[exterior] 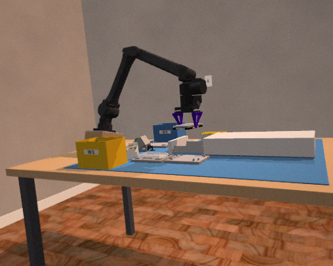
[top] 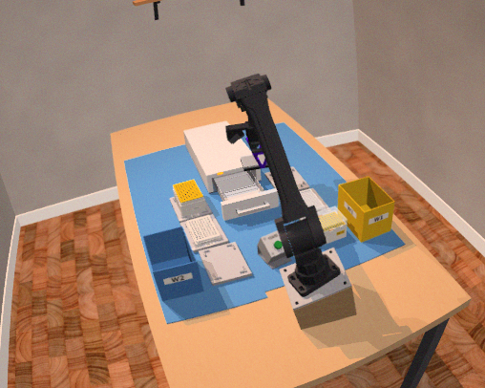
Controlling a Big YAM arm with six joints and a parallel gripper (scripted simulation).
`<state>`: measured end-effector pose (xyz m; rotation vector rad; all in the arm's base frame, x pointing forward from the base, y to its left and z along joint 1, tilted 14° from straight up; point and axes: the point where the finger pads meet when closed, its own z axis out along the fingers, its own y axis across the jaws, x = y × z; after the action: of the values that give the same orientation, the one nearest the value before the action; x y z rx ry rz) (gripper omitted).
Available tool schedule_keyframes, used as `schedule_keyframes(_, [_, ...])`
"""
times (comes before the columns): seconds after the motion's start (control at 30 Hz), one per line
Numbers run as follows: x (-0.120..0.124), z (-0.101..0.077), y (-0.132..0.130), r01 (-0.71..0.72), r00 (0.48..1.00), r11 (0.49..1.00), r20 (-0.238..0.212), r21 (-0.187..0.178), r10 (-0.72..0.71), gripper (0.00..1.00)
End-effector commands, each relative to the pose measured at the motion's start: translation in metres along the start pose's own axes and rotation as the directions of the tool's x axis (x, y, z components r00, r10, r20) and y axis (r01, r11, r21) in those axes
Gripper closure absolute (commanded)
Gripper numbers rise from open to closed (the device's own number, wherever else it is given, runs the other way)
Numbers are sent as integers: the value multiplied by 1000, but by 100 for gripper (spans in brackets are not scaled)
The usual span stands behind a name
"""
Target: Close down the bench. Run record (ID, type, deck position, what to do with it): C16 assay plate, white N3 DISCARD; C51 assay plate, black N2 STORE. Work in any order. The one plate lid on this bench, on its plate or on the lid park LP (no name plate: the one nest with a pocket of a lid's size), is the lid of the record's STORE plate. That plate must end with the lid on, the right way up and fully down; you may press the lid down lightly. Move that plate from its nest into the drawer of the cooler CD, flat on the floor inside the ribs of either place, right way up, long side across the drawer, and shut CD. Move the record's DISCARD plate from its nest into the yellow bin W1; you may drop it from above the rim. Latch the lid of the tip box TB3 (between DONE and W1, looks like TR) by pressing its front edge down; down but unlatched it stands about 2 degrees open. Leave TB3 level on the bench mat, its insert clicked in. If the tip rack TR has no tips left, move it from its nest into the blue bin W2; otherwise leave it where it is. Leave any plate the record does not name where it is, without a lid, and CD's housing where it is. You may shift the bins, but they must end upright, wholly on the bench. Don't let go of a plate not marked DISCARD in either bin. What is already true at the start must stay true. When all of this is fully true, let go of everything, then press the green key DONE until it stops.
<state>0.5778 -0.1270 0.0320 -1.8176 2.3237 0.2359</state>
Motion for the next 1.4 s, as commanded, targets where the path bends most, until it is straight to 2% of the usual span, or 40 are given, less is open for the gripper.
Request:
schedule_keyframes(0.0, [-22,-29,-7,182,983,981,-11,64,-181,100])
schedule_keyframes(0.27, [-37,-28,0,181,983,982,-10,62,-181,100])
schedule_keyframes(0.3, [-26,-50,-17,159,987,981,-17,111,-158,100])
schedule_keyframes(0.37, [-39,-29,3,152,988,986,-8,66,-152,100])
schedule_keyframes(0.43, [-49,-28,8,158,987,986,-6,56,-158,100])
schedule_keyframes(0.6, [-62,-30,9,161,987,984,-7,70,-161,100])
schedule_keyframes(0.7, [-68,-27,16,158,987,986,-5,58,-158,100])
schedule_keyframes(0.83, [-74,-29,15,161,987,984,-6,70,-161,100])
schedule_keyframes(0.87, [-64,-42,6,140,990,986,-8,95,-139,100])
schedule_keyframes(0.9, [-73,-28,19,149,989,987,-5,64,-149,100])
schedule_keyframes(1.0, [-87,-27,25,158,987,986,-4,58,-158,100])
schedule_keyframes(1.03, [-91,-38,13,165,986,982,-6,88,-165,100])
schedule_keyframes(1.07, [-93,-42,9,168,986,981,-7,98,-168,100])
schedule_keyframes(1.2, [-77,-49,5,143,990,984,-8,106,-143,100])
schedule_keyframes(1.37, [-81,-42,5,156,988,983,-8,95,-156,100])
